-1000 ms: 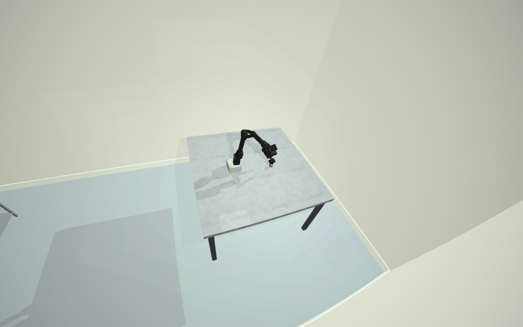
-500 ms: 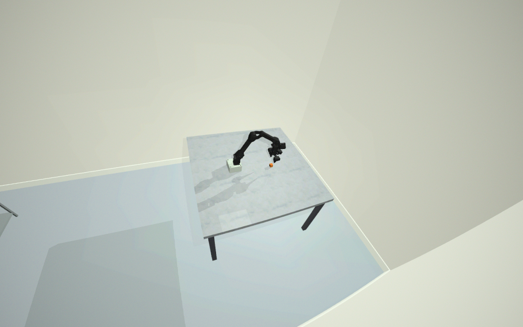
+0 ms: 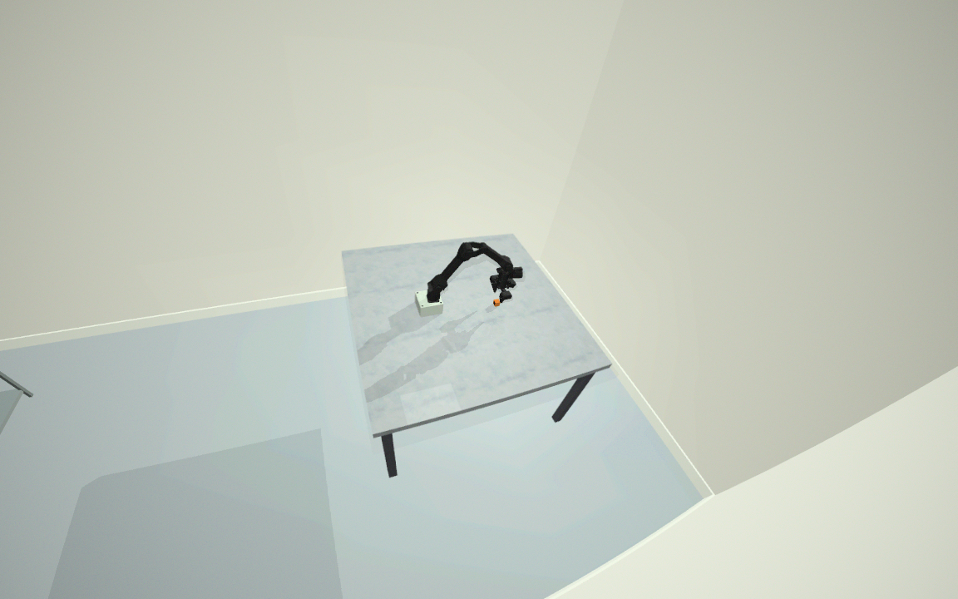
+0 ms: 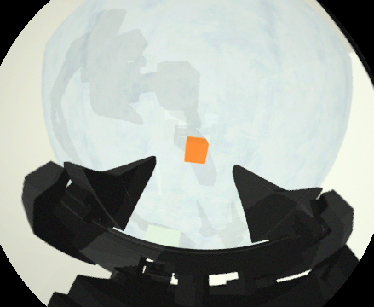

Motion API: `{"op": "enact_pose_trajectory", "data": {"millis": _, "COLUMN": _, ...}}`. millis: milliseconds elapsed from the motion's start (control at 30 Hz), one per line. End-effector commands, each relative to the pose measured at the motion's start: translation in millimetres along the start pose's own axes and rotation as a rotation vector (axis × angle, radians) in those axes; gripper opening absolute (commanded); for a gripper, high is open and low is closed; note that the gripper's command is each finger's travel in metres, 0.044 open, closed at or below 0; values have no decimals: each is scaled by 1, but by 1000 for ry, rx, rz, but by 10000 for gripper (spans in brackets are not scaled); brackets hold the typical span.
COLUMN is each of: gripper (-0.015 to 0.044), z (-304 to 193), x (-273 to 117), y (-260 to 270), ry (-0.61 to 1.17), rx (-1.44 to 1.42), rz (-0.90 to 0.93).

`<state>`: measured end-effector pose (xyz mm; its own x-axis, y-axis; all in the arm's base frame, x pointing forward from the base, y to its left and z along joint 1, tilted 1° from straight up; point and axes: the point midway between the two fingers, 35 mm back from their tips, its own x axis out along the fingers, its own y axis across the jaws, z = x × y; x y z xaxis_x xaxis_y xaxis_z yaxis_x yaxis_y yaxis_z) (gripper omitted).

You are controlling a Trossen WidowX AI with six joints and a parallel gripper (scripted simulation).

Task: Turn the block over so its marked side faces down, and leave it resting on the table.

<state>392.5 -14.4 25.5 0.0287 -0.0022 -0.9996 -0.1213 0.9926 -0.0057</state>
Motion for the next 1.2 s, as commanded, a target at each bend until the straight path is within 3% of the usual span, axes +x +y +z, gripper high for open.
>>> {"op": "enact_pose_trajectory", "data": {"millis": 0, "gripper": 440, "z": 0, "x": 14, "y": -1, "ry": 1, "rx": 6, "rz": -4}}
{"op": "enact_pose_trajectory", "data": {"millis": 867, "gripper": 440, "z": 0, "x": 46, "y": -1, "ry": 2, "rx": 6, "rz": -4}}
{"op": "enact_pose_trajectory", "data": {"millis": 1167, "gripper": 204, "z": 0, "x": 46, "y": -1, "ry": 2, "rx": 6, "rz": -4}}
